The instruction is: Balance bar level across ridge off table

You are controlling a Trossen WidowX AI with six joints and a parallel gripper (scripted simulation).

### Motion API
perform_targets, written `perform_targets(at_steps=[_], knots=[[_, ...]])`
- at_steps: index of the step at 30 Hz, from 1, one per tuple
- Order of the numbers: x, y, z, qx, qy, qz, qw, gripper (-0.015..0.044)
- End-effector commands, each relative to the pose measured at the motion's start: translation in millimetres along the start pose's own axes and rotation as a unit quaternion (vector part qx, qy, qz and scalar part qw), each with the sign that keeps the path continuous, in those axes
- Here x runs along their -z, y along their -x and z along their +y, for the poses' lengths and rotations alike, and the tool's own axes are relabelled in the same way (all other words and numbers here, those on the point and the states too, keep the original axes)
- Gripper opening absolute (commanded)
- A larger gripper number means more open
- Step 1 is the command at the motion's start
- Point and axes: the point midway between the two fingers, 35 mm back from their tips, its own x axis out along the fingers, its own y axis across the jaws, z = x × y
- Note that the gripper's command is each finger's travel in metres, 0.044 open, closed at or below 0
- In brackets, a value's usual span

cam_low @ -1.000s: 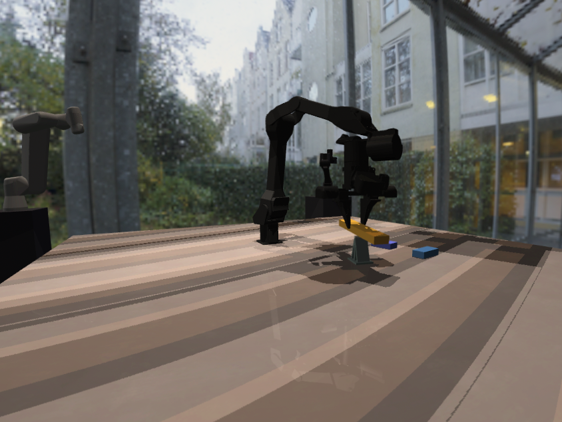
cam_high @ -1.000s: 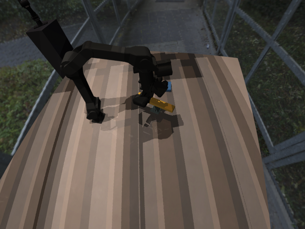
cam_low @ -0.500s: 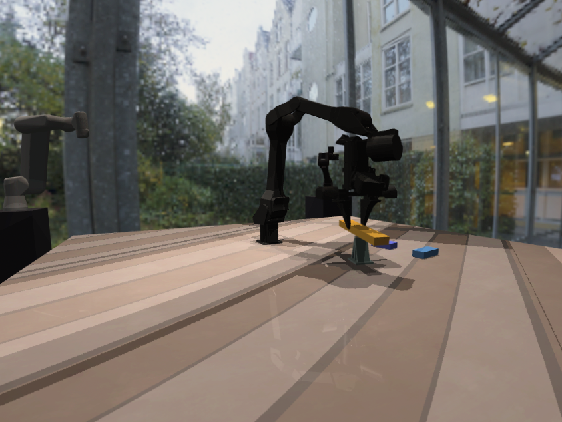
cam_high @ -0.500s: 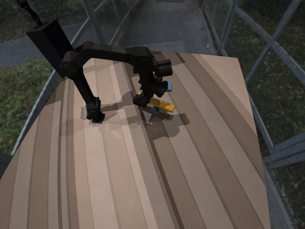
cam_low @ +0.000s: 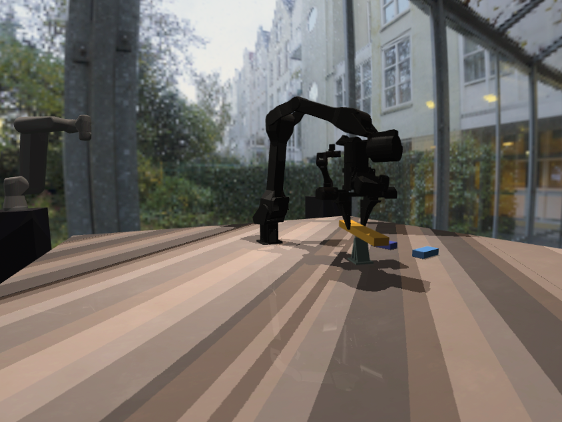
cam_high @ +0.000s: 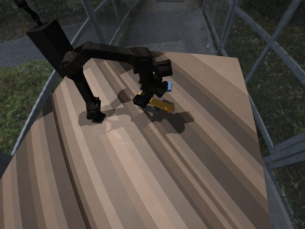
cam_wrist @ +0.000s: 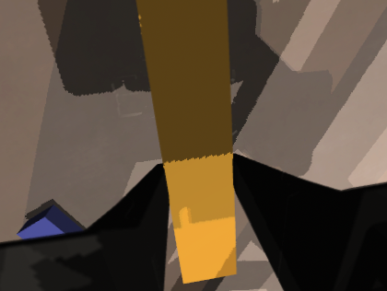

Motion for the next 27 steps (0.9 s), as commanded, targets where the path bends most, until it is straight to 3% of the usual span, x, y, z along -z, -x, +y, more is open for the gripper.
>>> perform_targets(at_steps=[1, 27], knots=[[-0.2, -0.8, 0.4, -0.001, 0.0, 0.0, 1.0, 0.0], [-0.3, -3.0, 0.4, -0.001, 0.0, 0.0, 1.0, 0.0]])
